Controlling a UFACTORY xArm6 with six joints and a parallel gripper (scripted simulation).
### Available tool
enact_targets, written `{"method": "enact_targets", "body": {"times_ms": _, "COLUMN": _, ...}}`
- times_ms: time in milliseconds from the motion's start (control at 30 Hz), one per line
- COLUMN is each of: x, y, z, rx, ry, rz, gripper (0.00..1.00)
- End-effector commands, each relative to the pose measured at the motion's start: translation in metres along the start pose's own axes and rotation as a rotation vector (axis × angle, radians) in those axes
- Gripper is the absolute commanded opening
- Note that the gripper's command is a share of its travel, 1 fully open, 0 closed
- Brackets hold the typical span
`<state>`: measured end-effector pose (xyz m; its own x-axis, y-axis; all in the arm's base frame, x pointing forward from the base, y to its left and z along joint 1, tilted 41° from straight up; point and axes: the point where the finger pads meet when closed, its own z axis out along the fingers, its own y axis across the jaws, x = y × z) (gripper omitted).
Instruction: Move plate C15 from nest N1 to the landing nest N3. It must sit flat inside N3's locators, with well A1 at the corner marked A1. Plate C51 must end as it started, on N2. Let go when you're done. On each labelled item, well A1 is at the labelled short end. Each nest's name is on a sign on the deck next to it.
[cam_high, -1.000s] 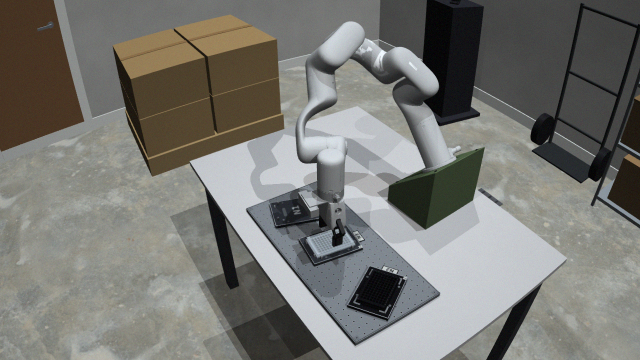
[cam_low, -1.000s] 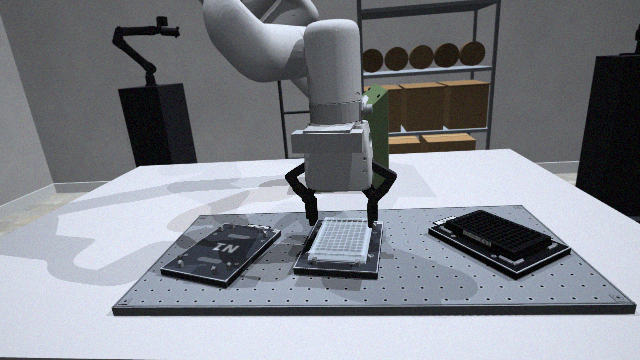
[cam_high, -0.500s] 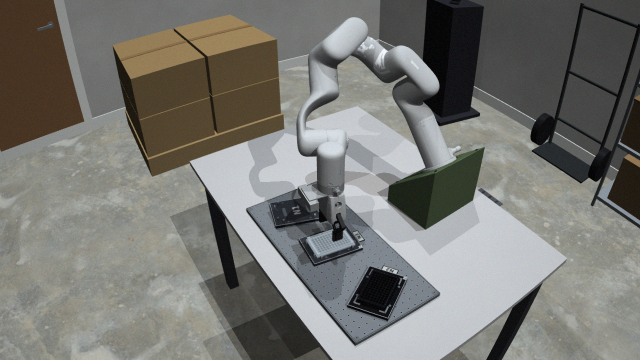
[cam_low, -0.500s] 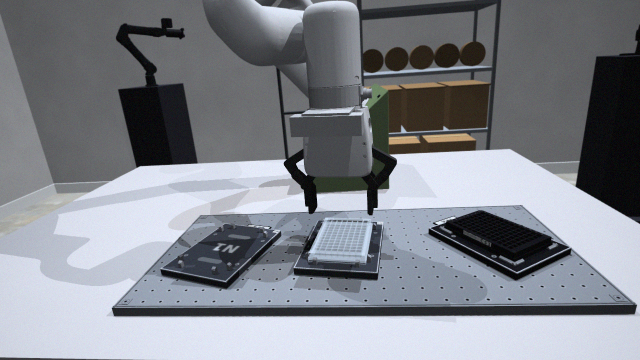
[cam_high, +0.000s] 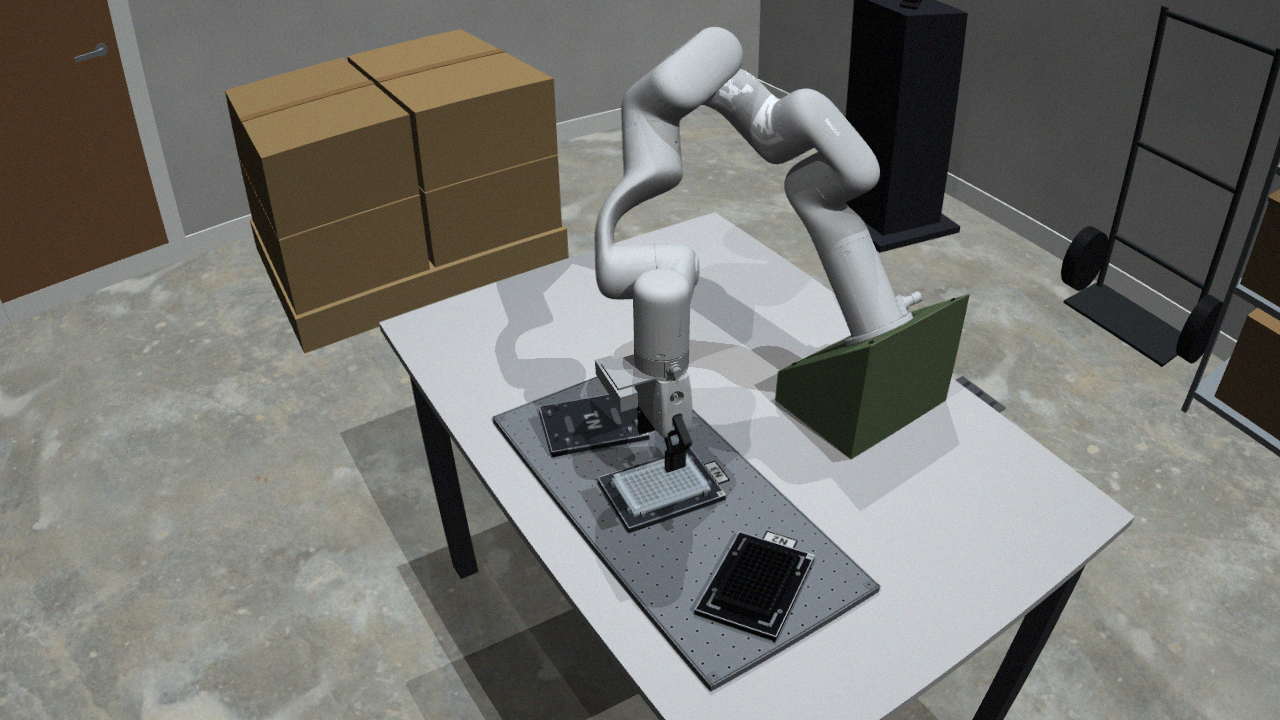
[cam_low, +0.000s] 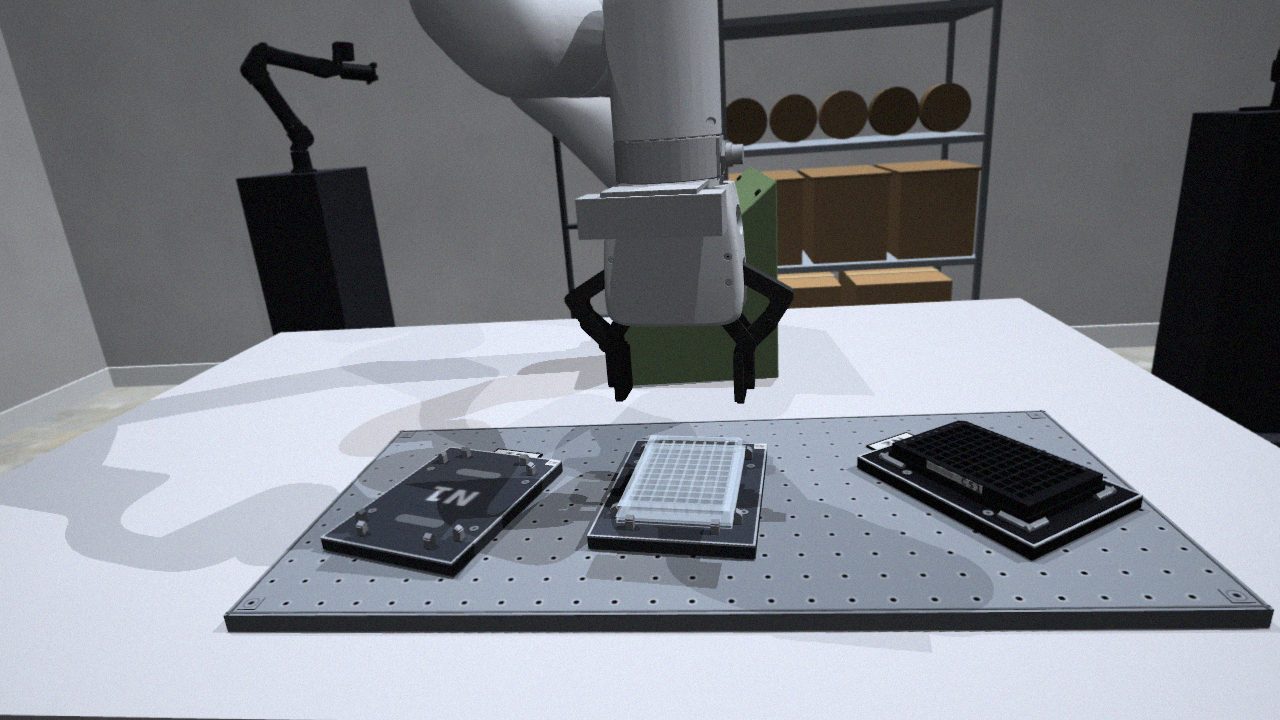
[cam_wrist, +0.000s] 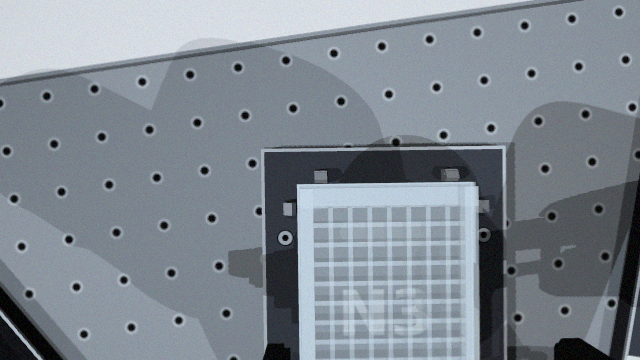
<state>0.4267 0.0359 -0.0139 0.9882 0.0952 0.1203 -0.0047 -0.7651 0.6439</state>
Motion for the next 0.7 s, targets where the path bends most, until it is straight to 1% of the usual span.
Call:
{"method": "enact_targets", "body": {"times_ms": 0, "x": 0.002, "y": 0.0, "z": -0.01, "rx": 0.002, "ry": 0.004, "rz": 0.001, "gripper": 1.0}}
{"method": "enact_targets", "body": {"times_ms": 567, "x": 0.002, "y": 0.0, "z": -0.035, "rx": 0.002, "ry": 0.004, "rz": 0.001, "gripper": 1.0}}
{"method": "enact_targets", "body": {"times_ms": 667, "x": 0.002, "y": 0.0, "z": -0.035, "rx": 0.002, "ry": 0.004, "rz": 0.001, "gripper": 1.0}}
